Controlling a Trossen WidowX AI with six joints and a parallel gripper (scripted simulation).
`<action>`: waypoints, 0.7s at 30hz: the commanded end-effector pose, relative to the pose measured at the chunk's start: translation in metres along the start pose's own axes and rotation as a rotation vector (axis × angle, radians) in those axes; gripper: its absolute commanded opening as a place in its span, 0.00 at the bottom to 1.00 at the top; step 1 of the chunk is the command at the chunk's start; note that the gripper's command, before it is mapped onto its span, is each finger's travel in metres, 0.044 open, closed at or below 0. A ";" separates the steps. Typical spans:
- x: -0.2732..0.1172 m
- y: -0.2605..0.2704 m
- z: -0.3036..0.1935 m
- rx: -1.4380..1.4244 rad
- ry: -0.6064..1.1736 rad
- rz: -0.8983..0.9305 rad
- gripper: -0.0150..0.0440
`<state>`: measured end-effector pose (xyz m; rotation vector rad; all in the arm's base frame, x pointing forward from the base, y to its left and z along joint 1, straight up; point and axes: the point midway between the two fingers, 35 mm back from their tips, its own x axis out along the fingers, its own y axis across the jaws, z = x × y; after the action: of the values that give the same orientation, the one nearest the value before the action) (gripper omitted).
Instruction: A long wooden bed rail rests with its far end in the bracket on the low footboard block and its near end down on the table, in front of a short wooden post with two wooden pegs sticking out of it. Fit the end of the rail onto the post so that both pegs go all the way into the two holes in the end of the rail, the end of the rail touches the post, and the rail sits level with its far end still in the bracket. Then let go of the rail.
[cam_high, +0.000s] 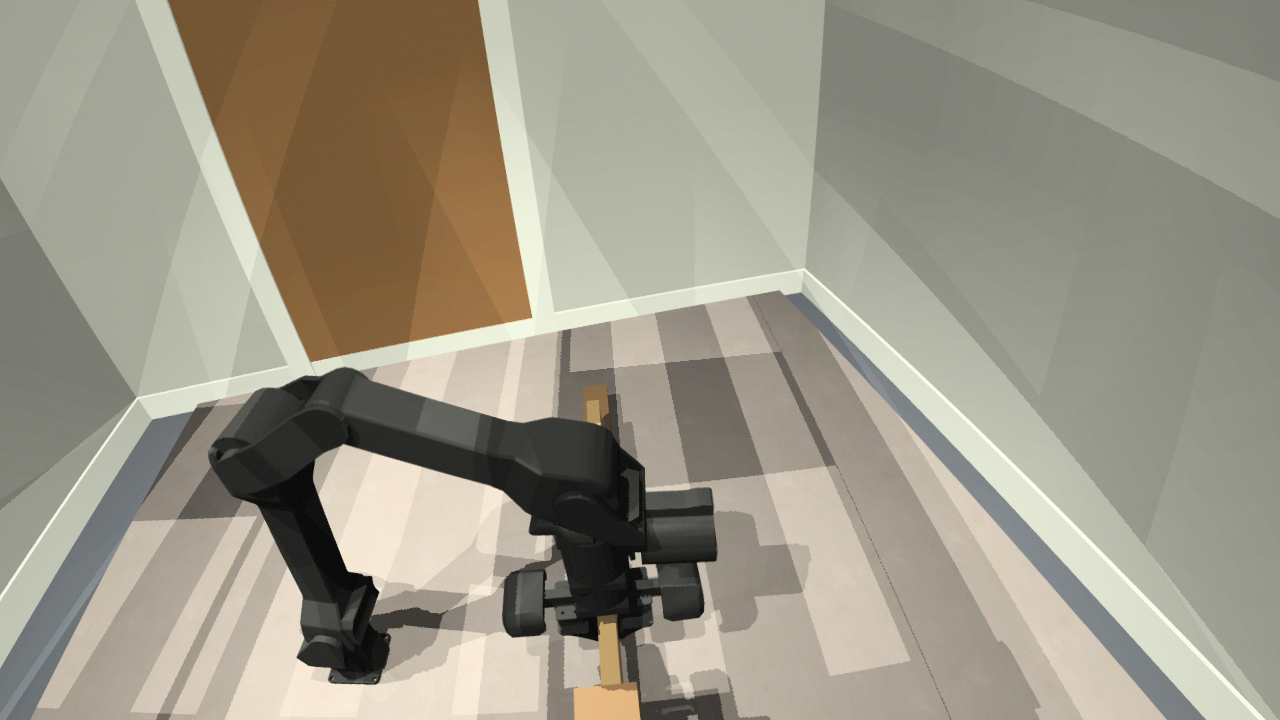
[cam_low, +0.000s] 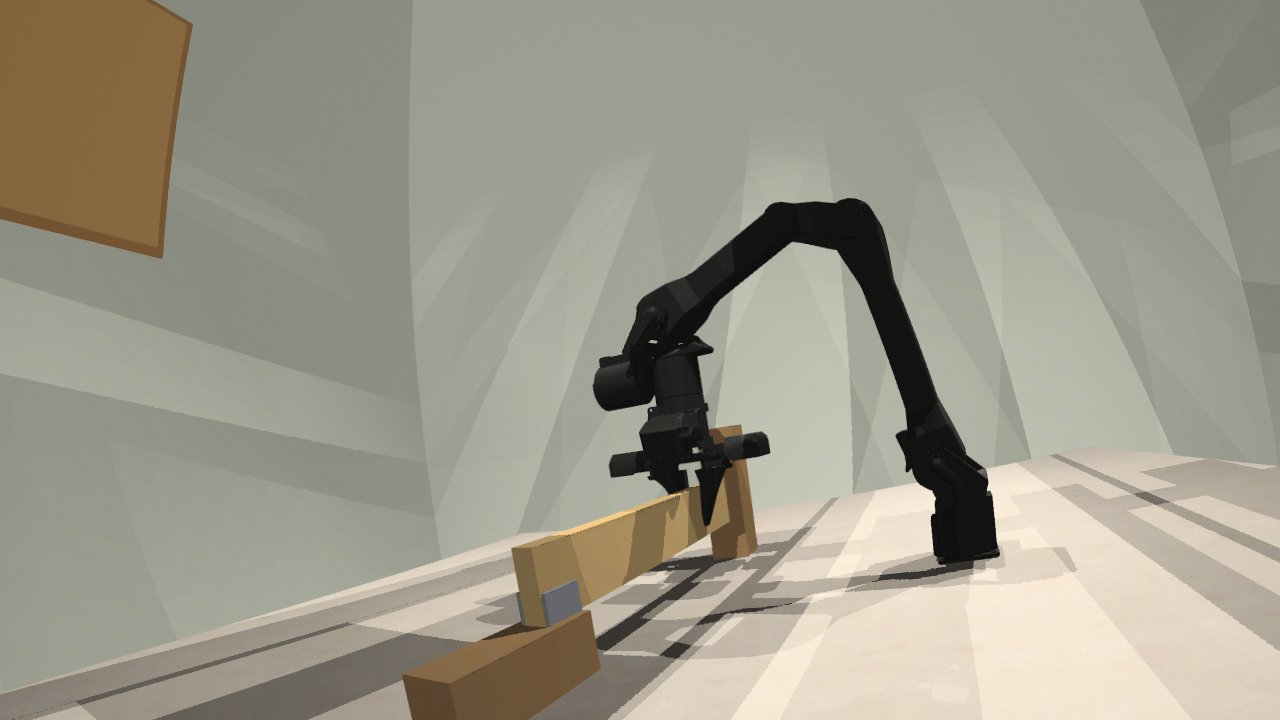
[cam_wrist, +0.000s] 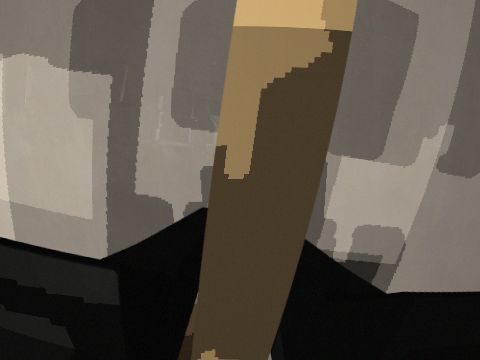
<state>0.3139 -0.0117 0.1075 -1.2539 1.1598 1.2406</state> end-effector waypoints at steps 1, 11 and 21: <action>-0.003 0.000 -0.004 0.003 0.009 -0.005 0.25; -0.002 0.000 -0.007 0.003 0.009 -0.005 0.25; -0.001 0.000 -0.009 0.003 0.009 -0.004 0.25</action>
<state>0.3142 -0.0173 0.1075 -1.2554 1.1589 1.2376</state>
